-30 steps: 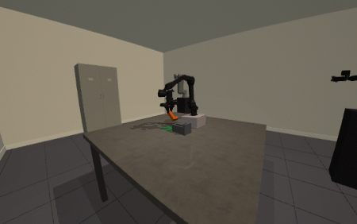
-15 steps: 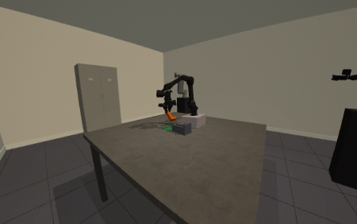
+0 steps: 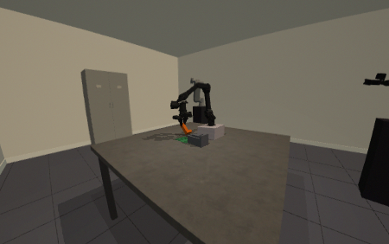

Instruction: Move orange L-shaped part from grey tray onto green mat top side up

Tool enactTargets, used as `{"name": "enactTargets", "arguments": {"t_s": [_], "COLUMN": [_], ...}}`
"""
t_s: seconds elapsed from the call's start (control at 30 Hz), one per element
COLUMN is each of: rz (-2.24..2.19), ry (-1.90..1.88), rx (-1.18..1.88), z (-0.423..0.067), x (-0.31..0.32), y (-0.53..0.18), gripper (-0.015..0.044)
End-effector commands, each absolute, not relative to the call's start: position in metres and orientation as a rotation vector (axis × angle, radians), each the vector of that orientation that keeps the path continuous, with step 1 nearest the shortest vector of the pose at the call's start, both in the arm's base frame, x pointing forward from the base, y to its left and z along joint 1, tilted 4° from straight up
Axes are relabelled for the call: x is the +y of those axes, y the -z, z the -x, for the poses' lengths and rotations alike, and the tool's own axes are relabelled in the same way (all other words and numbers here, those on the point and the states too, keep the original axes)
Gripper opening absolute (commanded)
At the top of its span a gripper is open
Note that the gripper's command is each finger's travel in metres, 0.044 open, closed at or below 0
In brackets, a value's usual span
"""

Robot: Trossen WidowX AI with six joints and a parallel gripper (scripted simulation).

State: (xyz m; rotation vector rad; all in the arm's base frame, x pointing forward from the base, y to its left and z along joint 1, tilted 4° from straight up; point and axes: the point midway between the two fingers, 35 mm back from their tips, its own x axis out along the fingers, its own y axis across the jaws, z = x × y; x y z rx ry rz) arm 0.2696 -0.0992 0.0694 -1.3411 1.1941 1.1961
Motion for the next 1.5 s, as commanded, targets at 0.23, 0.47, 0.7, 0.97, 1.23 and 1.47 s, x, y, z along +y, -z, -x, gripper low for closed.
{"name": "enactTargets", "arguments": {"t_s": [0.23,0.47,0.7,0.97,1.23,1.47], "rz": [1.339,1.339,1.339,1.339,1.339,1.337], "ry": [-1.206,-1.206,-1.206,-1.206,-1.206,-1.201], "rx": [1.191,1.191,1.191,1.191,1.191,1.197], "z": [-0.270,-0.270,-0.270,-0.270,-0.270,-0.270], "x": [-0.100,-0.100,-0.101,-0.102,-0.102,-0.102], "y": [-0.052,-0.040,-0.029,-0.018,-0.017,-0.018], "gripper": [0.0000,0.0000,0.0000,0.0000,0.0000,0.0053]}}
